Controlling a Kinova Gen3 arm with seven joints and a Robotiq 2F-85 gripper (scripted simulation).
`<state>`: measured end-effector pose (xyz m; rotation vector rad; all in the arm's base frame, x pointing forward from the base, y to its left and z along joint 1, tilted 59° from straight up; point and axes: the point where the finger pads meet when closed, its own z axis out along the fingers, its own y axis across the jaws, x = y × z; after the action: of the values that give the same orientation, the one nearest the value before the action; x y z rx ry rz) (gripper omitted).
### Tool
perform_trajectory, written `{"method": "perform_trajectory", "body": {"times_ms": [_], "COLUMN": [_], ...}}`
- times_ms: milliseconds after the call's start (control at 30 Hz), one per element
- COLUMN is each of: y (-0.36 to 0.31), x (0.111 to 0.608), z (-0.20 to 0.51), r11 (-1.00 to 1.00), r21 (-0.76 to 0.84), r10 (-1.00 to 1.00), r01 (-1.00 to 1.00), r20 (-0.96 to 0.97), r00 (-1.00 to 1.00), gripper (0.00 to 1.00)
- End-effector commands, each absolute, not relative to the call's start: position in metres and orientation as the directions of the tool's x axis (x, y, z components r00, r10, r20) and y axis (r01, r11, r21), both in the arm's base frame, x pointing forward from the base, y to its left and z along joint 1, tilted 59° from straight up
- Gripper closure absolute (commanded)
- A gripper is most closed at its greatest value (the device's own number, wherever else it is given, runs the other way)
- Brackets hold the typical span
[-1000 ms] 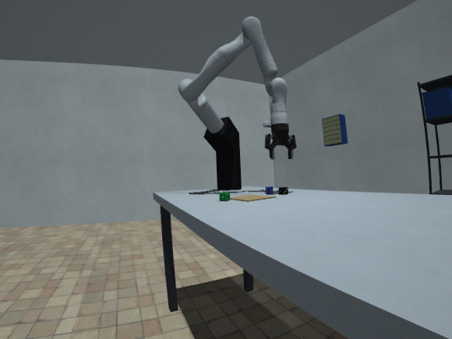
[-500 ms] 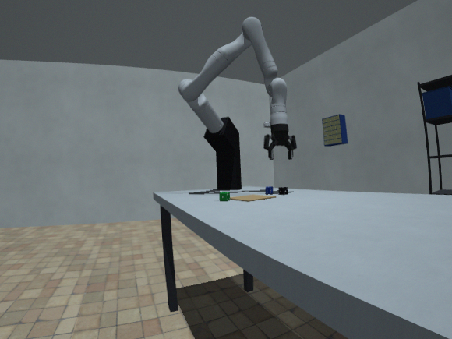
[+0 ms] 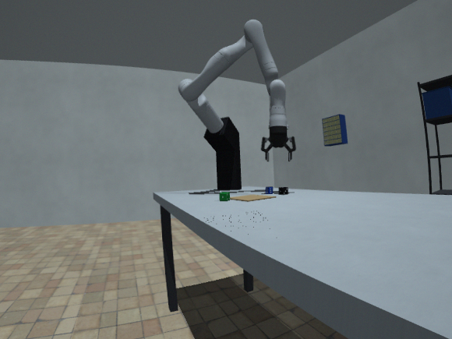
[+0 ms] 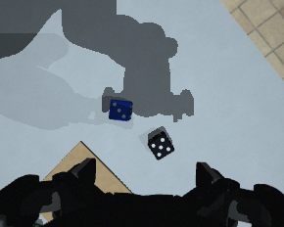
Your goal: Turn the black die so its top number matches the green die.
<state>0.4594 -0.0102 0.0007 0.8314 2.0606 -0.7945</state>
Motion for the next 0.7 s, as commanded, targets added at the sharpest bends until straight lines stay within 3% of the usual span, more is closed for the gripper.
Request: {"method": "perform_trajectory", "body": {"times_ms": [0,333,500,567,667], "y": [-0.012,-0.023,-0.027,-0.027,-0.028], "x": [0.459,0.456,0.457,0.457,0.458], "z": [0.0,-0.006,-0.009,-0.009,-0.011], "r11": [0.588,0.316,0.117,0.117,-0.01], "r21": [-0.248,0.228,0.477,0.477,0.606], "r10": [0.291,0.56,0.632,0.632,0.644], "r01": [0.77,0.921,0.871,0.871,0.795], "r20": [-0.824,-0.828,-0.713,-0.713,-0.605], "r00": [-0.487,0.013,0.305,0.305,0.469], "gripper": [0.0,0.0,0.0,0.0,0.0]}}
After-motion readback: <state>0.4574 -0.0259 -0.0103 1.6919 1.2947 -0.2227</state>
